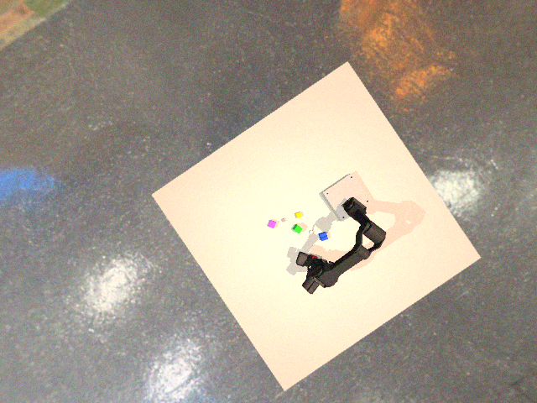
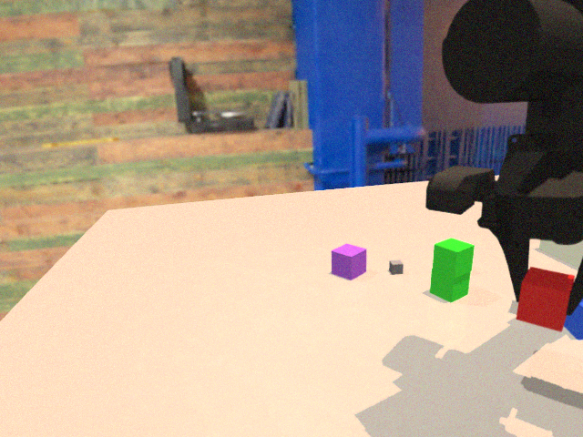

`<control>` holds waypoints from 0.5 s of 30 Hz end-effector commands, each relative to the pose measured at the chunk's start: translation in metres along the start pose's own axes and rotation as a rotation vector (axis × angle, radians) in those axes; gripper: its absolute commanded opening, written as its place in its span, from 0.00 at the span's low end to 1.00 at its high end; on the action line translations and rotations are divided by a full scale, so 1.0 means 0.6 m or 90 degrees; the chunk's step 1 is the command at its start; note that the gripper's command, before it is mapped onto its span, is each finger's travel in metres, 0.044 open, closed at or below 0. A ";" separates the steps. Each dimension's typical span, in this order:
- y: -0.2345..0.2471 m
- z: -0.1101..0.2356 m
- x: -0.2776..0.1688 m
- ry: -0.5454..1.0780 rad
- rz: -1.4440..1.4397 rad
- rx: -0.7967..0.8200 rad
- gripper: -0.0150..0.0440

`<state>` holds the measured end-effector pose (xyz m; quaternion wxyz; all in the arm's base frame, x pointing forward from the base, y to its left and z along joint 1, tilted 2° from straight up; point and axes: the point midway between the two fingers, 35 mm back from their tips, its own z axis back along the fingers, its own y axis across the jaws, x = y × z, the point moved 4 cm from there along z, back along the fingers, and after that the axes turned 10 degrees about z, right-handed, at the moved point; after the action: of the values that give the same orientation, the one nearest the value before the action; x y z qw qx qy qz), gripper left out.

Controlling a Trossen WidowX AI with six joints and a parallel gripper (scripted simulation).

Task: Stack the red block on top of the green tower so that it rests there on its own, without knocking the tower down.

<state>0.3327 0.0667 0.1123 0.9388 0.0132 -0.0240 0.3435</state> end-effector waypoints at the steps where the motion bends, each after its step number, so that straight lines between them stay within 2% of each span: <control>1: -0.001 0.038 0.002 -0.003 0.001 -0.004 0.25; 7: -0.001 0.080 0.001 -0.003 0.001 -0.004 0.25; 15: 0.000 0.081 0.001 -0.004 0.001 -0.004 0.25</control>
<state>0.3319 0.0652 0.1574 0.9391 0.0125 -0.0276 0.3424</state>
